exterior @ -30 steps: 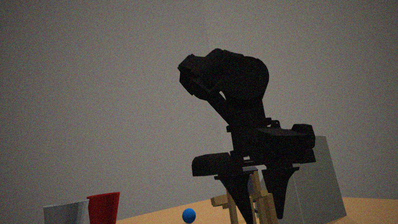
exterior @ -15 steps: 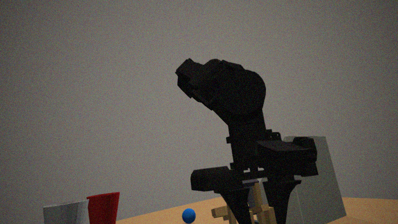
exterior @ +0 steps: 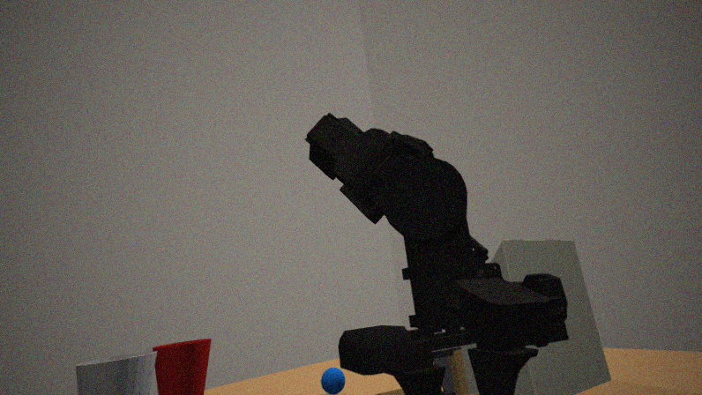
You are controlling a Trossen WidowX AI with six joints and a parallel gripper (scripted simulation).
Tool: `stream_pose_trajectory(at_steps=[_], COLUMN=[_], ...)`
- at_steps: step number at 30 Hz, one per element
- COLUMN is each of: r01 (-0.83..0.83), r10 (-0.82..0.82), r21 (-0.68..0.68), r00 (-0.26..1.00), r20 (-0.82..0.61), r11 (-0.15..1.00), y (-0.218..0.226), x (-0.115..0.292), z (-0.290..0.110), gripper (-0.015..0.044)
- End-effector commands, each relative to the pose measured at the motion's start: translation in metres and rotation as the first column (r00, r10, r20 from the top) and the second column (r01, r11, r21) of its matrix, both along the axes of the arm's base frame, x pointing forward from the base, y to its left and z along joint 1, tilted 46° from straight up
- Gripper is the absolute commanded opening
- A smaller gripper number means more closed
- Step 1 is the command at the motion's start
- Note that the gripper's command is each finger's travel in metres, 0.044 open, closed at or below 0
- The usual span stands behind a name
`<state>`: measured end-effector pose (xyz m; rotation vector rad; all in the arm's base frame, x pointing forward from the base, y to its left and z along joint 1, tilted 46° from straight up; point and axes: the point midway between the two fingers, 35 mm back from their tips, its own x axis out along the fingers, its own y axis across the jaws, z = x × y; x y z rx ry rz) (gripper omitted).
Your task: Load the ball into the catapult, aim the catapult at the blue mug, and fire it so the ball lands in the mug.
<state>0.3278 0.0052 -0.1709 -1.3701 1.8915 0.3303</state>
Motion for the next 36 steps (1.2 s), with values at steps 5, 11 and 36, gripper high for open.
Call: stream_pose_trajectory(at_steps=[5,11,36], r01=[0.0,0.0,-0.013], r10=[0.0,0.0,0.013], r21=[0.0,0.0,0.004], r00=[1.0,1.0,1.0], r20=[0.0,0.0,0.002], r11=[1.0,1.0,1.0], y=[0.0,0.0,0.065], x=[0.0,0.0,0.012], z=[0.0,0.0,0.06], gripper=[0.0,0.0131,0.044])
